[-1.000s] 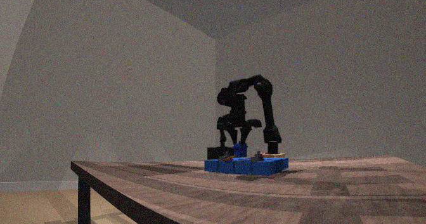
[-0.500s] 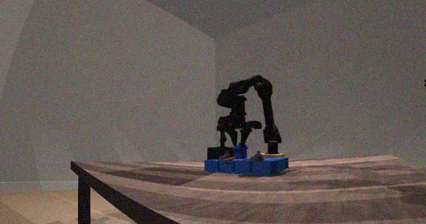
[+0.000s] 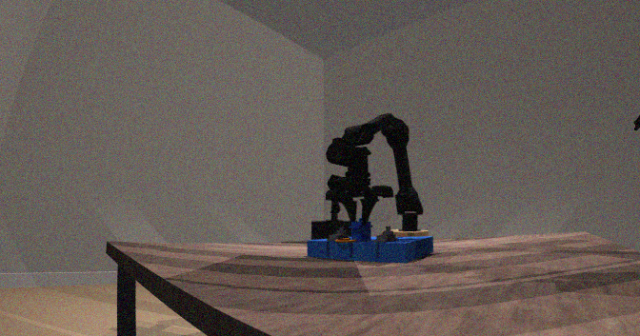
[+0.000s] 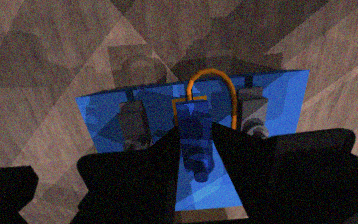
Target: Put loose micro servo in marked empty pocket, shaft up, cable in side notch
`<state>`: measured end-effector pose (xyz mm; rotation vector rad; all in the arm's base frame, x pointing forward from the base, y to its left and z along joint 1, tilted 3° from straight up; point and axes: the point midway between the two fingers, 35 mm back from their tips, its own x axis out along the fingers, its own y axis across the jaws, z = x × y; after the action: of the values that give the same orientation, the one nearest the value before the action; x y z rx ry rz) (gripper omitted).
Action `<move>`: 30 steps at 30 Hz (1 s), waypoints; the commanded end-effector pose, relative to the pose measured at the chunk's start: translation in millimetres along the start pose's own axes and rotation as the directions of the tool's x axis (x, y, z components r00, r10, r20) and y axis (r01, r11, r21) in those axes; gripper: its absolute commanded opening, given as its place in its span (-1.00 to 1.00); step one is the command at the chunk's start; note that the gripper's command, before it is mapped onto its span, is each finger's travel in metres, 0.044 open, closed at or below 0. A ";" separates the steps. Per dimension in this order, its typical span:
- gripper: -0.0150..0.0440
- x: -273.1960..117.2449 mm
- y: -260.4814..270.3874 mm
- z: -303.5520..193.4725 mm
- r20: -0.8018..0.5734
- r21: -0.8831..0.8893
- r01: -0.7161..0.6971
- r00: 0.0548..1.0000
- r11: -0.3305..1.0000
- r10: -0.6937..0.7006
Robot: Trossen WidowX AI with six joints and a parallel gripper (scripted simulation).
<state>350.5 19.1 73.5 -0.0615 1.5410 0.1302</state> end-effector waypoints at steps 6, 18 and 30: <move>-0.49 8.3 0.3 0.0 0.001 0.005 -0.002 1.000 1.000 0.002; -0.49 19.1 0.3 0.0 0.001 0.005 -0.002 1.000 1.000 0.002; -0.49 29.1 0.3 -0.1 0.001 0.005 -0.002 1.000 1.000 0.002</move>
<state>350.9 20.5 47.4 -0.0607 1.5420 0.1322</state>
